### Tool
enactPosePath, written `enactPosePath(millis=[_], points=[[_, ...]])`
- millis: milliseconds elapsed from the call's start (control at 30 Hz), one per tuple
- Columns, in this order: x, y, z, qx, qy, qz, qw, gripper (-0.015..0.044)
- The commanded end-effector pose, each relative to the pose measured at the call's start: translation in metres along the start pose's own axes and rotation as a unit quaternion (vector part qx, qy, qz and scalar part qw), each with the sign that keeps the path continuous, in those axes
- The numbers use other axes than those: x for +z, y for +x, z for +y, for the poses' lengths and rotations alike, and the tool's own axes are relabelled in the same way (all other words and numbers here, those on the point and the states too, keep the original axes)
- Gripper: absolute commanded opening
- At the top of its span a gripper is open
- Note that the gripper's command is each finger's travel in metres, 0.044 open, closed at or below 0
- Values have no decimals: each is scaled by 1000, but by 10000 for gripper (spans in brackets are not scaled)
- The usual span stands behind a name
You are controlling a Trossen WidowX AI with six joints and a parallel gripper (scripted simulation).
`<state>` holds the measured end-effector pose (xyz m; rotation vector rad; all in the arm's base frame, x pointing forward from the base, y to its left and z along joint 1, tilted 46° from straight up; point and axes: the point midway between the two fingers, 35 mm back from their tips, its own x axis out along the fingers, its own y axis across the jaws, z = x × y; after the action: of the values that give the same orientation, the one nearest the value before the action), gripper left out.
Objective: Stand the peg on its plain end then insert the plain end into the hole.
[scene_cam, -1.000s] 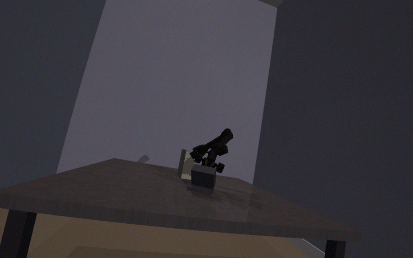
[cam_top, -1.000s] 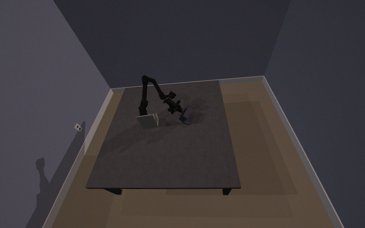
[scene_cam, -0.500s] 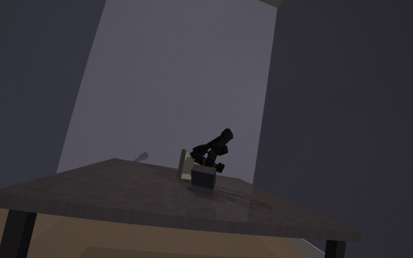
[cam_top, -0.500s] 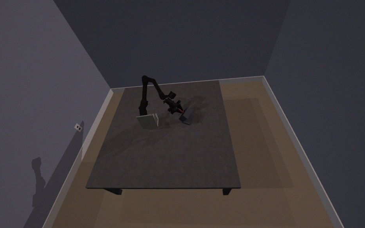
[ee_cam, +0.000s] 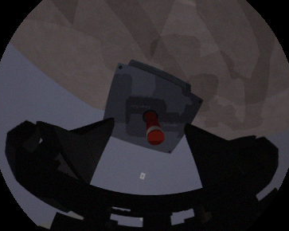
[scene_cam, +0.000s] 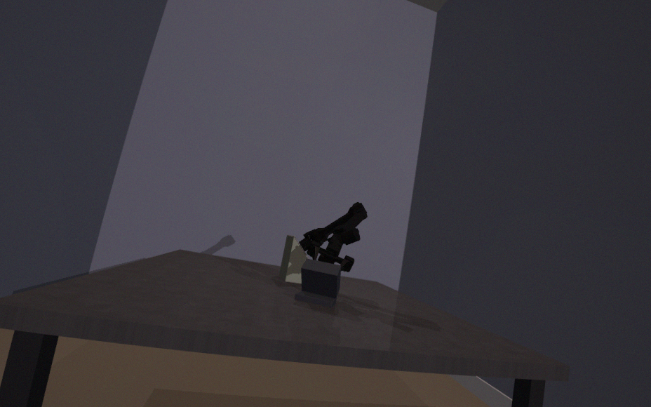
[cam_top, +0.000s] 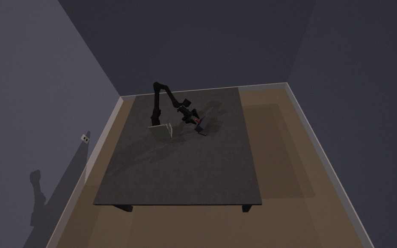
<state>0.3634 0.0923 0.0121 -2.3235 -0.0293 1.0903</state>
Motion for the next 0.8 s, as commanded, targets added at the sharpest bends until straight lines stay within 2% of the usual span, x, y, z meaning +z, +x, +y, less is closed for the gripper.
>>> enactPosePath(millis=[0,767], points=[[-2,-6,-2,-2,-1,2,1000,440],[-5,-27,-3,-1,0,2,1000,440]])
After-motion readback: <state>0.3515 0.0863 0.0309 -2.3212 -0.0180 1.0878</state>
